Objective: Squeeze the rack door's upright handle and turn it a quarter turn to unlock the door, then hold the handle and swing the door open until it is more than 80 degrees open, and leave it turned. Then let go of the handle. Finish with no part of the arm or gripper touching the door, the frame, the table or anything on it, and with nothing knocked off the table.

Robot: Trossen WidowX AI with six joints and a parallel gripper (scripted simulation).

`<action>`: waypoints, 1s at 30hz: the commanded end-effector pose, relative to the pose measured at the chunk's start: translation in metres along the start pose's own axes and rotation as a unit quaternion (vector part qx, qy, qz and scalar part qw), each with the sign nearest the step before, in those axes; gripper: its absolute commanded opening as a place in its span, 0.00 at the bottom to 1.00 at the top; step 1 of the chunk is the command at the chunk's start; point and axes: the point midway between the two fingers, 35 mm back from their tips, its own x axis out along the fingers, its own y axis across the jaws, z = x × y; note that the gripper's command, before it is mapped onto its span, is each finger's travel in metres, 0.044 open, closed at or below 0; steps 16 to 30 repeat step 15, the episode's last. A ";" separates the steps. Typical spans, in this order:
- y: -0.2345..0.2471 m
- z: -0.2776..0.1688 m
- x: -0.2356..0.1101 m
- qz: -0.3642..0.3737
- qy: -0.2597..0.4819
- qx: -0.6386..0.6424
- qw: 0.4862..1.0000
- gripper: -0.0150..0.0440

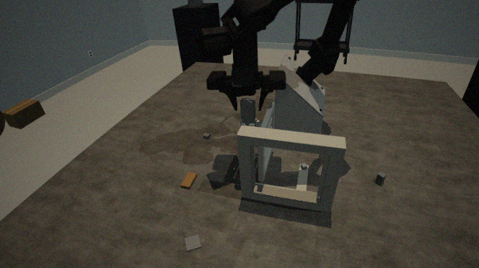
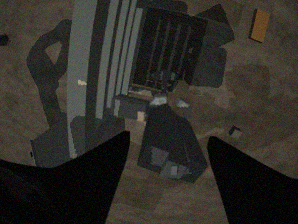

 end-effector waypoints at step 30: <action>-0.001 0.000 -0.033 -0.002 0.001 -0.003 1.000 0.74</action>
